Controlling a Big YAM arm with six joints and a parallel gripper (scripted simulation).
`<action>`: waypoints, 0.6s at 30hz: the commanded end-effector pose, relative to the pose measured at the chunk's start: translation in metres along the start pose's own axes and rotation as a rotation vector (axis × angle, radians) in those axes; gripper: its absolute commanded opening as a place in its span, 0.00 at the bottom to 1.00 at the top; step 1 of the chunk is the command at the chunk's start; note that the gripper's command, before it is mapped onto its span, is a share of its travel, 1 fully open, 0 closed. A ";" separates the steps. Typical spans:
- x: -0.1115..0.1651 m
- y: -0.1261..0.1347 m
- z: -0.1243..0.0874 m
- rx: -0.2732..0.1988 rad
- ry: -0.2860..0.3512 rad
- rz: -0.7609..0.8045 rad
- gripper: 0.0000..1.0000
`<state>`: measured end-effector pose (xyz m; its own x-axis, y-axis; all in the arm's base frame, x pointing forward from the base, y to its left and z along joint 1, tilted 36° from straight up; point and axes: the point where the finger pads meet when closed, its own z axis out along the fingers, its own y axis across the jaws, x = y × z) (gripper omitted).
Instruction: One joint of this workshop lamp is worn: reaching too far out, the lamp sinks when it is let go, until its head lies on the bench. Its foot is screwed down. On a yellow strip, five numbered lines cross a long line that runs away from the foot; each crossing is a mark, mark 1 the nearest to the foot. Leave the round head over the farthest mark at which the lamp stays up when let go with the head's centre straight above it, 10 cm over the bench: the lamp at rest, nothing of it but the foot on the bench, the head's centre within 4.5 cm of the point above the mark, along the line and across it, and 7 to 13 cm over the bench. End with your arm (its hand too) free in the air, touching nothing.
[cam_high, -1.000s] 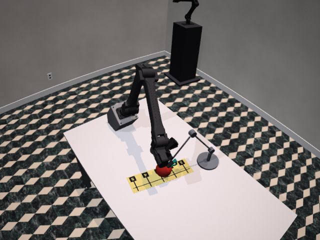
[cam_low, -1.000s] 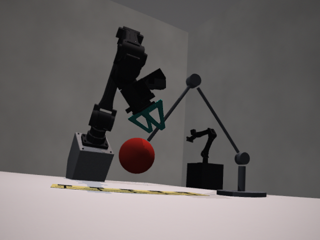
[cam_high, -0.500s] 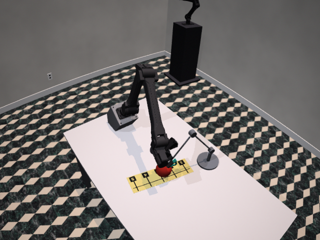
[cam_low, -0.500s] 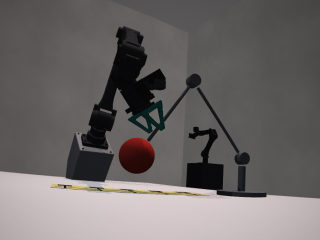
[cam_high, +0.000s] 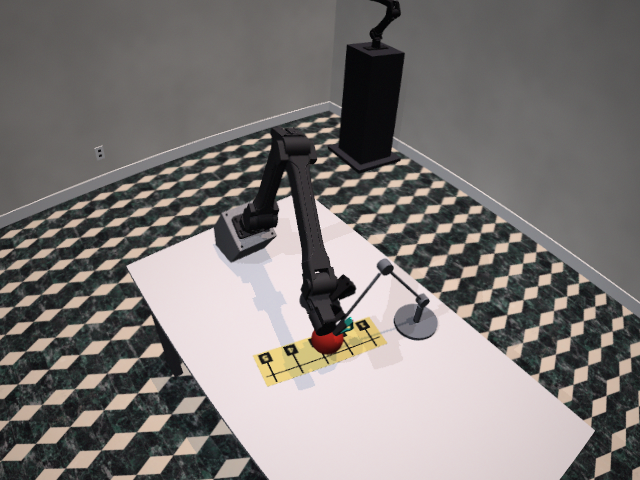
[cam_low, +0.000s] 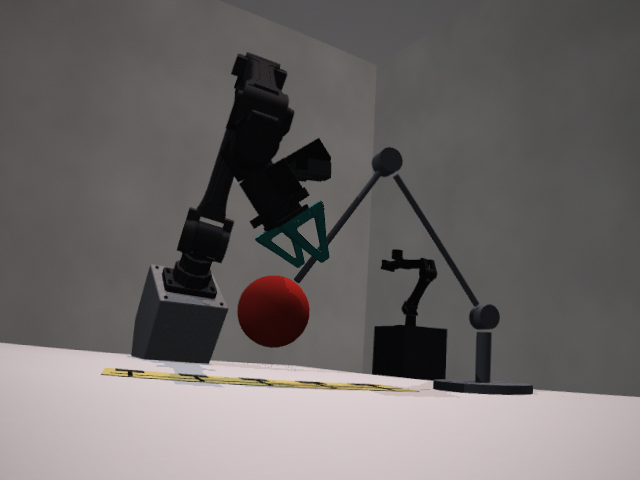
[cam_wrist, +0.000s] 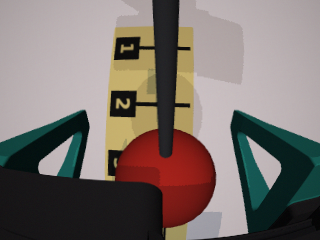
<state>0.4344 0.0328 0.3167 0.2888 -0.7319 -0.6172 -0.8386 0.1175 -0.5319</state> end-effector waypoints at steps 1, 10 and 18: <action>-0.003 -0.003 -0.003 0.009 0.001 -0.010 1.00; -0.003 -0.002 -0.003 0.008 0.001 -0.008 1.00; -0.004 -0.001 -0.024 0.007 0.000 -0.007 1.00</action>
<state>0.4276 0.0314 0.3136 0.2740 -0.7226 -0.6347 -0.8536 0.1213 -0.5067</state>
